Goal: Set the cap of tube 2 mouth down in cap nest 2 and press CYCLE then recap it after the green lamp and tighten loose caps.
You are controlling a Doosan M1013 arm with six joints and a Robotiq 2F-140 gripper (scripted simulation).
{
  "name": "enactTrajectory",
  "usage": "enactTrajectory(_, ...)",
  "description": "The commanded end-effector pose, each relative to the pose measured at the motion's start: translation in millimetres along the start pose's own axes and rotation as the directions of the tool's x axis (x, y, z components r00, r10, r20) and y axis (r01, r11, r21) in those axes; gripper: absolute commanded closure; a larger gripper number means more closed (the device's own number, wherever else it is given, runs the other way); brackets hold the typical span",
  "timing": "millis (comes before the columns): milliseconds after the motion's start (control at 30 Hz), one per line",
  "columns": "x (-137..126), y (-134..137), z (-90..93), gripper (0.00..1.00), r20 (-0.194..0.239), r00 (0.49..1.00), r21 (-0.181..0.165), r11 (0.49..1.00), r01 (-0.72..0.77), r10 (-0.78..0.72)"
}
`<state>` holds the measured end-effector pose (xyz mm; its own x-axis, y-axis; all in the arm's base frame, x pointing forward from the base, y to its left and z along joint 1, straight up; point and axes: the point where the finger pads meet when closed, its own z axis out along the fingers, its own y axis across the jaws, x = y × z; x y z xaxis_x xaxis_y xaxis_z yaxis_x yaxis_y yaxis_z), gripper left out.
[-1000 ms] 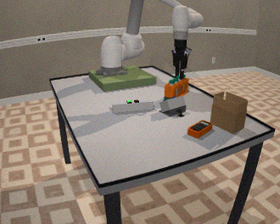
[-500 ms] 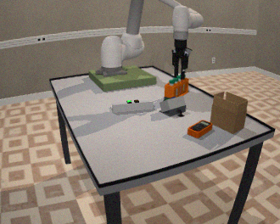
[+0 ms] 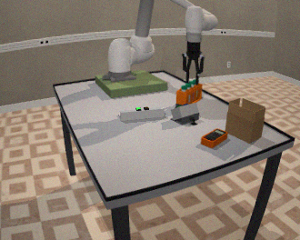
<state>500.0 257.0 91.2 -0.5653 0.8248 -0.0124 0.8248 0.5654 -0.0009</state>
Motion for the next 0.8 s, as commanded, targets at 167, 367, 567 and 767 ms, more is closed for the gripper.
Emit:
enactTrajectory(167,0.0,0.5,-0.6,0.59,-0.011,0.945,-0.007,0.945,0.328,-0.328)
enactTrajectory(367,0.0,0.5,-0.6,0.7,-0.011,0.945,-0.007,0.945,0.328,-0.328)
enactTrajectory(567,-0.1,0.4,-0.6,0.7,-0.011,0.945,-0.007,0.945,0.328,-0.328)
enactTrajectory(767,-0.1,0.4,-0.6,0.7,-0.011,0.945,-0.007,0.945,0.328,-0.328)
